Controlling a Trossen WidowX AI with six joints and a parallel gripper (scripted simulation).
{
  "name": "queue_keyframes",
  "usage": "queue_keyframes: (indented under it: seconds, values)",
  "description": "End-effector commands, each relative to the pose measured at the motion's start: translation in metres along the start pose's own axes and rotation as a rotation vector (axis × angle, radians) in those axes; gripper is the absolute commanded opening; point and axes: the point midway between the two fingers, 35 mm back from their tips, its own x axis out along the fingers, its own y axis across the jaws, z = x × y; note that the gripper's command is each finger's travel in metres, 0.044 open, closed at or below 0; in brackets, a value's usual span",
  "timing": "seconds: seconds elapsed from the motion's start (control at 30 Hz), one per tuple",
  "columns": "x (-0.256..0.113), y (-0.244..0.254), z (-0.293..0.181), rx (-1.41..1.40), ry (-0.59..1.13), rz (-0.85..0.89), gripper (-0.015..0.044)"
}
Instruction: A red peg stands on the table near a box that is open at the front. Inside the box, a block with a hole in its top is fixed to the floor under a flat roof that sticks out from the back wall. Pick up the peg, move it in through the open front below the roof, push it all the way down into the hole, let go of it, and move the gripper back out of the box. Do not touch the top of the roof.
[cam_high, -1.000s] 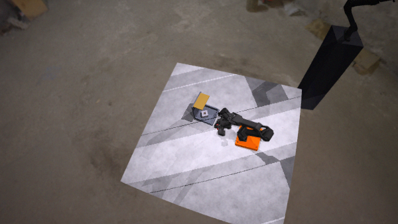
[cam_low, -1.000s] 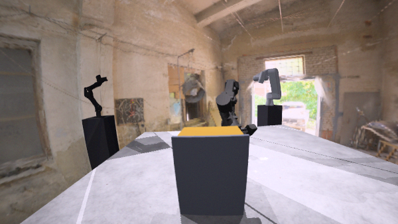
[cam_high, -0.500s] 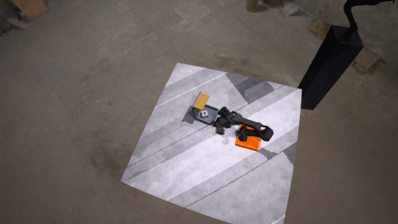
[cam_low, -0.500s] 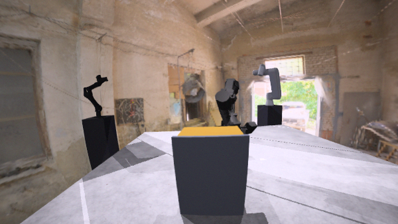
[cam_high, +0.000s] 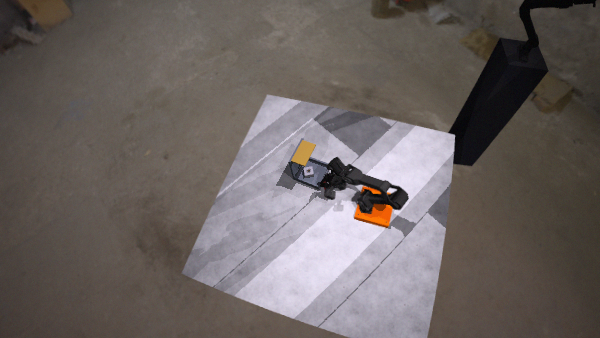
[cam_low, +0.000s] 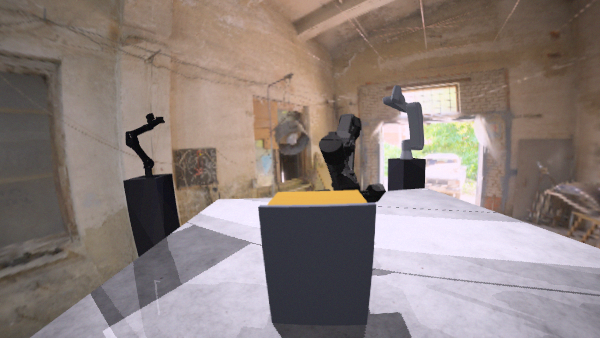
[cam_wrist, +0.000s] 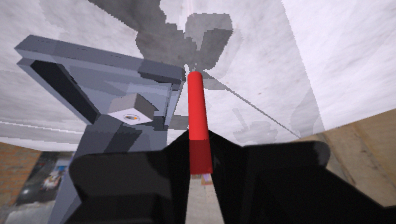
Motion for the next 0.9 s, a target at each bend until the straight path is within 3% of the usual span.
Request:
queue_keyframes:
  seconds: [0.0, 0.87]
  values:
    - [0.001, 0.008, -0.005, 0.012, 0.004, 0.017, 0.0000]
    - [0.016, 0.048, -0.021, 0.073, 0.005, 0.081, 0.0000]
